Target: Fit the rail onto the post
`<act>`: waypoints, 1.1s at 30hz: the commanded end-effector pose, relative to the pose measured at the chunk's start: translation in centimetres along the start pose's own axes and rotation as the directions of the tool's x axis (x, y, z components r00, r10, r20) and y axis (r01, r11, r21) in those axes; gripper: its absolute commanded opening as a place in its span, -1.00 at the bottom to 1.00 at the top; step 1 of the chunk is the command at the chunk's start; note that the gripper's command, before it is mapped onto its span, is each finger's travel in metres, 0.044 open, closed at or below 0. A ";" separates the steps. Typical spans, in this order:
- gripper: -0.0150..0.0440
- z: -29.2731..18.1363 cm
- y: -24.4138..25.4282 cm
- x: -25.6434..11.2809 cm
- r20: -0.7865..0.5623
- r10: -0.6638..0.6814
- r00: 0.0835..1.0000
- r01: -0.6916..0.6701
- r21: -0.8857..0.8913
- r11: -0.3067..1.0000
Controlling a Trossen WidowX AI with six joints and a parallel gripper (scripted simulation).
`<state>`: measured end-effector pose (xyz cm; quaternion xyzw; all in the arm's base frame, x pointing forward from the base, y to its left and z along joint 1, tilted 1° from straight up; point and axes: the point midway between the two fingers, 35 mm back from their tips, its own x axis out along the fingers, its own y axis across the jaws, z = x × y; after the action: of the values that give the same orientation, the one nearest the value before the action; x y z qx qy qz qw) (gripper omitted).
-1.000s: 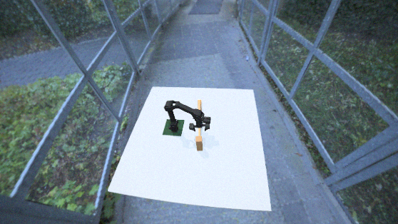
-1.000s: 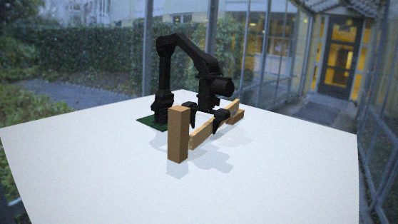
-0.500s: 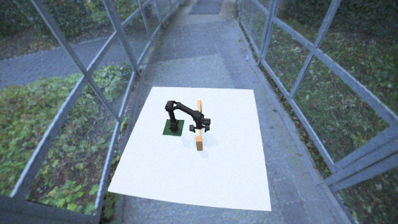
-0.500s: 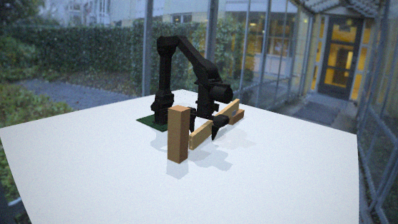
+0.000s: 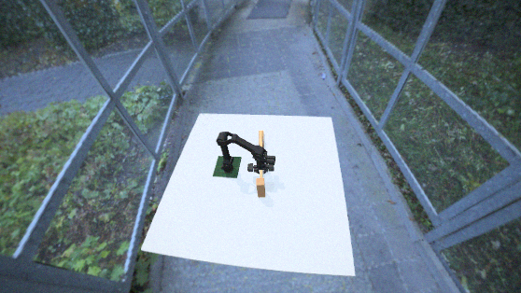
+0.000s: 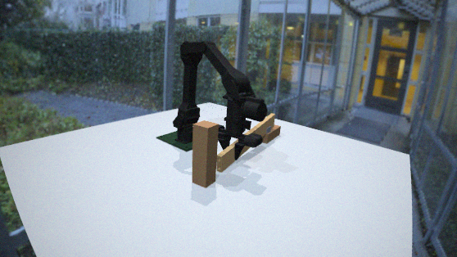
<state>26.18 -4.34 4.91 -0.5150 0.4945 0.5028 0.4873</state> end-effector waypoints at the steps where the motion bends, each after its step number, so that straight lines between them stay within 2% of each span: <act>1: -0.25 0.1 0.1 0.1 0.004 0.002 1.000 -0.002 -0.005 1.000; 7: -0.38 0.1 0.1 0.1 0.004 0.002 1.000 -0.002 -0.005 1.000; 9: -0.49 0.1 0.1 0.1 0.004 0.002 1.000 -0.002 -0.005 1.000; 33: -0.49 0.0 0.0 -0.6 0.004 0.002 1.000 -0.002 -0.005 1.000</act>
<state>25.98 -4.41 5.16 -0.5128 0.4968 0.5058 0.4842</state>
